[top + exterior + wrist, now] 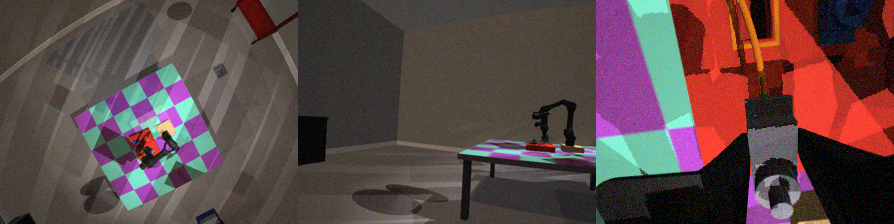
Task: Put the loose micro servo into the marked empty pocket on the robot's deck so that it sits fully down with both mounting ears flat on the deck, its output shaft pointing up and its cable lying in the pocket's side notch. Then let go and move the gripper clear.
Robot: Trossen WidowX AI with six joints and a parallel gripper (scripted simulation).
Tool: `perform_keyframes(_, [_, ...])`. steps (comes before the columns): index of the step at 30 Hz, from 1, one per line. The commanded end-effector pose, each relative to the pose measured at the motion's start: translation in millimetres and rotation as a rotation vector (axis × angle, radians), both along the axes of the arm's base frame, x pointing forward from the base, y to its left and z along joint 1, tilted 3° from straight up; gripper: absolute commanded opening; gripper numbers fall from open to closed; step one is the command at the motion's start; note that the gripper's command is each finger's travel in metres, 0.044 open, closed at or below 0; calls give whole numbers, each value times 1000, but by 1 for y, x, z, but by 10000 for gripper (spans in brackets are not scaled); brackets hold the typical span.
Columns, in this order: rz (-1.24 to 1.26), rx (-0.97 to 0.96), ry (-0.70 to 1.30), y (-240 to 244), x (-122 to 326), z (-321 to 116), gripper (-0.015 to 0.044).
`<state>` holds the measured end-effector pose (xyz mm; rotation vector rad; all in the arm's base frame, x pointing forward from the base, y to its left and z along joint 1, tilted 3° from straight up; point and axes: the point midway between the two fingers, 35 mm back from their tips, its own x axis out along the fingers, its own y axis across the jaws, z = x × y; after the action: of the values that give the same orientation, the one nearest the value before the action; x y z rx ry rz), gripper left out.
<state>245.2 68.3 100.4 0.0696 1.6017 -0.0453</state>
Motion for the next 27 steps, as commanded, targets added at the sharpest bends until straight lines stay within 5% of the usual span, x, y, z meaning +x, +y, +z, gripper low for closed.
perform_keyframes(1, [-10, 2, -3, -1, 11, 0, 0])
perform_keyframes(27, [-10, 1, -11, -9, 107, -1, 0])
